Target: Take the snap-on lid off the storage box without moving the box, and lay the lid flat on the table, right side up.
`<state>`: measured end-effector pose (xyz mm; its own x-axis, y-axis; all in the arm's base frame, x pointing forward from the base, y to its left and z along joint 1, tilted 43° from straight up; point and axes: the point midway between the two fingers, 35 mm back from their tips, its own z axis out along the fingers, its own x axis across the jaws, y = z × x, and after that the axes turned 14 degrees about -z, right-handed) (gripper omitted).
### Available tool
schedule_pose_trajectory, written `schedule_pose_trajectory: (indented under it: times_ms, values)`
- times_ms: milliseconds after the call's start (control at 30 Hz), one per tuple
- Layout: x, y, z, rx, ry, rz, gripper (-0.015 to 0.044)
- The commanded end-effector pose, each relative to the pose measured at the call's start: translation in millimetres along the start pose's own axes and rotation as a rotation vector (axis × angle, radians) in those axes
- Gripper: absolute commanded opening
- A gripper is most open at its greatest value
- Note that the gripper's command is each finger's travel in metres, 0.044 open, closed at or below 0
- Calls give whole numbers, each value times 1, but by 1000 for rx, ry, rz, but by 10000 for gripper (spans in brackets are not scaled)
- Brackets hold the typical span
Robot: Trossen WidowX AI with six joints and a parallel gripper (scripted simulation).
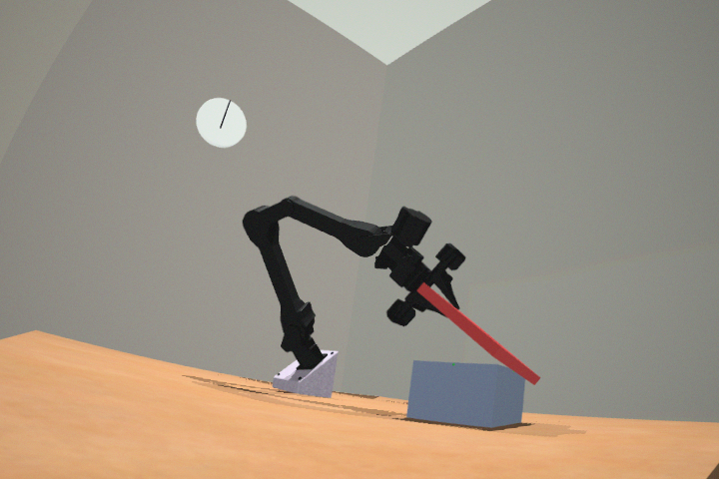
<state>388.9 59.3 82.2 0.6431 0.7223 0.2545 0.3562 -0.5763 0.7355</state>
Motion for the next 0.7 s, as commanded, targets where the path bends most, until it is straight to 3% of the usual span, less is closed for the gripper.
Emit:
schedule_pose_trajectory:
  times_ms: [0,667]
  values:
    - [10,5,-6,-11,11,13,0]
    - [29,10,-23,-11,11,13,0]
